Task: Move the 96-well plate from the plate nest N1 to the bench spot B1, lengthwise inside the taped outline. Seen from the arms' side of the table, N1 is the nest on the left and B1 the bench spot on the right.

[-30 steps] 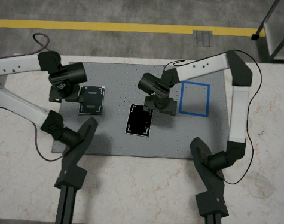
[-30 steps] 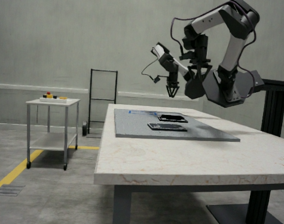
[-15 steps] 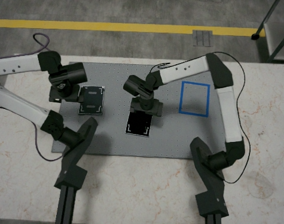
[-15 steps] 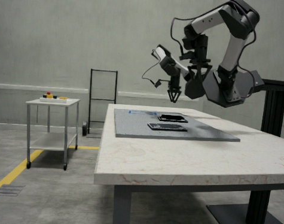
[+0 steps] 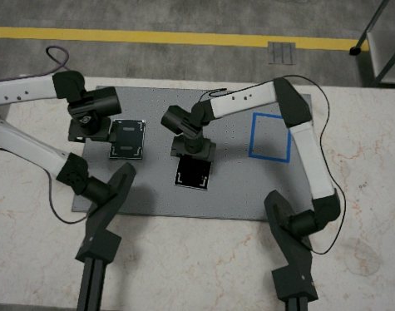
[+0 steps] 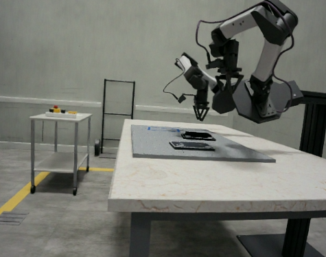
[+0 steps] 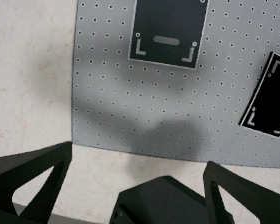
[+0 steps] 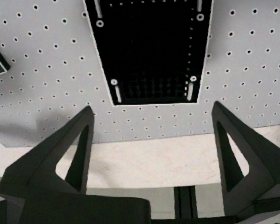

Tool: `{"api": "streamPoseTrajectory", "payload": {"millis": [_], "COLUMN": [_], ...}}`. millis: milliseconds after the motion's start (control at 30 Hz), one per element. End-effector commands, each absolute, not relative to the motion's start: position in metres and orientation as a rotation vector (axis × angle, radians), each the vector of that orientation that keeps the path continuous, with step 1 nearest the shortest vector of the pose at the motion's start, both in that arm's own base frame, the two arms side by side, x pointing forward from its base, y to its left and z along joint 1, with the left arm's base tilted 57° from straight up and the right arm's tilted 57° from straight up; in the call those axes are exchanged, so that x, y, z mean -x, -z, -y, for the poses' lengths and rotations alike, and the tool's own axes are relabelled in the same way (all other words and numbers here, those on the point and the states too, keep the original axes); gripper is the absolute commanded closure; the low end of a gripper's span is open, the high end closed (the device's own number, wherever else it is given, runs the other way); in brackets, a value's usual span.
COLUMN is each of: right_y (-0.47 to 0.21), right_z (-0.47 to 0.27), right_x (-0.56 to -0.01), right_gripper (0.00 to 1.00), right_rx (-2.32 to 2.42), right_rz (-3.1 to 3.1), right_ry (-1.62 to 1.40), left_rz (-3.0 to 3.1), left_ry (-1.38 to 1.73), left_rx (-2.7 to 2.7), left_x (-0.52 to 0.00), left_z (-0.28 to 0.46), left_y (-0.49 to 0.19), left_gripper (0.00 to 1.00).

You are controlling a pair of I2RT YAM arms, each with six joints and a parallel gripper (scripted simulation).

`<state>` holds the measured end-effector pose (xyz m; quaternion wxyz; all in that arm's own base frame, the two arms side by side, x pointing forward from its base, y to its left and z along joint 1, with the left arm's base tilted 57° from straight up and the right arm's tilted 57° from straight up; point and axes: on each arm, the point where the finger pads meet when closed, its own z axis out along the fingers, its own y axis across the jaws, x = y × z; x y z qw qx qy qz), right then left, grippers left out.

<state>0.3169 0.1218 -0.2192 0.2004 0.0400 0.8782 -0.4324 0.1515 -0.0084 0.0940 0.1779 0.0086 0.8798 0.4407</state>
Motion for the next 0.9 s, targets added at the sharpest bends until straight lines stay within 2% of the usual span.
{"api": "streamPoseTrajectory", "payload": {"millis": [0, 867], "right_y": [0.217, 0.238], "right_z": [-0.126, -0.089], "right_x": [-0.319, -0.324], "right_gripper": [0.00, 0.00], "right_rx": [-0.111, -0.120], "right_rz": [-2.451, -2.456], "right_ry": [1.197, 1.240], "left_rz": [-2.489, -2.489], "left_ry": [-1.249, -1.249], "left_rx": [-0.026, -0.026], "left_x": [-0.150, -0.150], "left_z": [0.009, 0.009], "left_y": [-0.095, -0.095], "left_gripper": [0.00, 0.00]}}
